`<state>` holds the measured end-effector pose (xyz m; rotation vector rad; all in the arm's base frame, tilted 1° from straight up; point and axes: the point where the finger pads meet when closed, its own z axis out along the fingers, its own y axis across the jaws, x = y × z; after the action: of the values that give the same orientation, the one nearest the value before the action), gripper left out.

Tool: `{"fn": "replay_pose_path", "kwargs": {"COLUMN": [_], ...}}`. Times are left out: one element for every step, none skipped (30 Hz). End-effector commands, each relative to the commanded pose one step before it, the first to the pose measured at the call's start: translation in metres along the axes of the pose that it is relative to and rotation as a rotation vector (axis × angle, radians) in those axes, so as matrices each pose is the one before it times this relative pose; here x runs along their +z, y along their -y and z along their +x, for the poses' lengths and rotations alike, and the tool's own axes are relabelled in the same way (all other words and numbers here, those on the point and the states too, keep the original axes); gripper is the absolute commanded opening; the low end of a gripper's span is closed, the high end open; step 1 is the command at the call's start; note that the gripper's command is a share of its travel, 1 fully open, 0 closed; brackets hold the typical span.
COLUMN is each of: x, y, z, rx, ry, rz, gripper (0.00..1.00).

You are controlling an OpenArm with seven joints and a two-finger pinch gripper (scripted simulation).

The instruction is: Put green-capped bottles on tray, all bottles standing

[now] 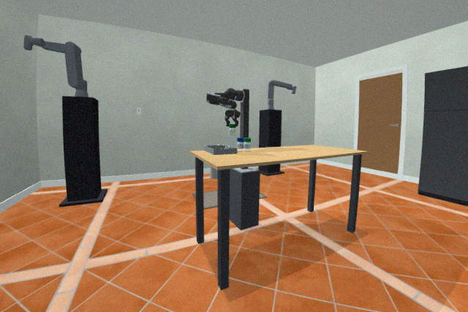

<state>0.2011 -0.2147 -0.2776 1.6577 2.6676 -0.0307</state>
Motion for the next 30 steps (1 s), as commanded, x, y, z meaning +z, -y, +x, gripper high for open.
{"fn": "replay_pose_path", "kwargs": {"x": [-0.00065, -0.00001, -0.00001, -0.00001, -0.00001, -0.00001, -0.00001, -0.00002, 0.00000, 0.00000, -0.00003, -0.00001, -0.00001, -0.00001, -0.00001, -0.00001, -0.00001, -0.00001, -0.00001, -0.00001, -0.00001, -0.00001, -0.00001, -0.00001, -0.00002, 0.00000, 0.00000, -0.00004, -0.00001, -0.00001], "y": [-0.00063, 0.00011, 0.00012, 0.00013, 0.00014, 0.00015, 0.00017, 0.00036, 0.00000, 0.00000, 0.00035, 0.00019, 0.00019, 0.00019, 0.00018, 0.00018, 0.00018, 0.00018, 0.00018, 0.00018, 0.00018, 0.00017, 0.00017, 0.00017, 0.00034, 0.00000, 0.00000, 0.00029, 0.00014, 0.00013], "z": [-0.000283, -0.000029, -0.000033, -0.000038, -0.000043, -0.000048, -0.000054, -0.000123, 0.000000, 0.000000, -0.000186, -0.000077, -0.000080, -0.000083, -0.000086, -0.000089, -0.000092, -0.000095, -0.000098, -0.000101, -0.000103, -0.000106, -0.000109, -0.000112, -0.000229, 0.000000, 0.000000, -0.000218, -0.000106, -0.000101], "rx": [0.01844, 0.00892, 0.00986, 0.01080, 0.01174, 0.01267, 0.01361, 0.03004, 0.00000, 0.00000, 0.03203, 0.01596, 0.01596, 0.01596, 0.01596, 0.01596, 0.01596, 0.01596, 0.01596, 0.01596, 0.01596, 0.01596, 0.01596, 0.01596, 0.03192, 0.00000, 0.00000, 0.03000, 0.01361, 0.01267], "ry": [0.00149, -0.00004, -0.00004, -0.00004, -0.00005, -0.00005, -0.00005, -0.00012, 0.00000, 0.00000, -0.00004, -0.00006, -0.00006, -0.00006, -0.00006, -0.00006, -0.00006, -0.00006, -0.00006, -0.00006, -0.00006, -0.00006, -0.00006, -0.00006, -0.00013, 0.00000, 0.00000, -0.00012, -0.00005, -0.00005], "rz": [-0.00514, -0.00016, -0.00017, -0.00019, -0.00021, -0.00022, -0.00024, -0.00053, 0.00000, 0.00000, -0.00065, -0.00028, -0.00028, -0.00028, -0.00028, -0.00028, -0.00028, -0.00028, -0.00028, -0.00028, -0.00028, -0.00028, -0.00028, -0.00028, -0.00056, 0.00000, 0.00000, -0.00059, -0.00024, -0.00022], "gripper": [0.00, 0.00, 0.00, 0.00, 0.00, 0.00, 0.00, 0.00, 0.00, 0.00, 0.00, 0.00, 0.00, 0.00, 0.00, 0.00, 0.00, 0.00, 0.00, 0.00, 0.00, 0.00, 0.00, 0.00, 0.00, 0.00, 0.00, 0.00, 0.00, 0.00]}}
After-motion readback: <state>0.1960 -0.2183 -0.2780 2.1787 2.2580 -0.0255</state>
